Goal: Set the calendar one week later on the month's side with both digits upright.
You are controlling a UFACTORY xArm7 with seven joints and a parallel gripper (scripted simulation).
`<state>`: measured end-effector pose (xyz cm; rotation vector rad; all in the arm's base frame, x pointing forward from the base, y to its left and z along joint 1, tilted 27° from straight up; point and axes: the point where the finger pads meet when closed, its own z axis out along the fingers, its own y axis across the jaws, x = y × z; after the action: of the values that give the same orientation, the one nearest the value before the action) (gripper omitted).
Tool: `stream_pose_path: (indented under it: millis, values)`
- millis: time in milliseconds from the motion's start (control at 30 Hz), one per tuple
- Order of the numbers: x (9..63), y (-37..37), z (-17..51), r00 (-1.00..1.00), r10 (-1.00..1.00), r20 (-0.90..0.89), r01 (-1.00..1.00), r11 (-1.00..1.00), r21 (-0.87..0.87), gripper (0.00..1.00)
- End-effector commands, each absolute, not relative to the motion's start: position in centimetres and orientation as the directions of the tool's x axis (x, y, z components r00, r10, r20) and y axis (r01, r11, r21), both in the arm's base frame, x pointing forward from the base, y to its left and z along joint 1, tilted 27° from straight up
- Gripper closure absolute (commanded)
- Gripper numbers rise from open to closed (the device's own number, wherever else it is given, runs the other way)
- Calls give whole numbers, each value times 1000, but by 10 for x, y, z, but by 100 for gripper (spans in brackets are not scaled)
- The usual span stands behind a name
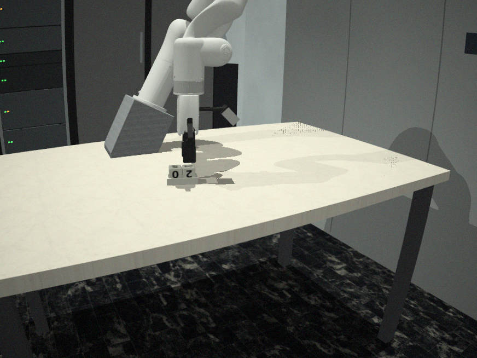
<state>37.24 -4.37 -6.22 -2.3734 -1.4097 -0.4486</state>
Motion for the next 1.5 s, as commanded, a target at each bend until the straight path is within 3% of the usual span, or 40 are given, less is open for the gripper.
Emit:
stream_pose_path:
  millis: [0,1467]
  values:
    - [374,-43,-67,457,776,435,884,-450,-126,51]
    - [375,-41,-71,457,776,435,884,-450,-126,51]
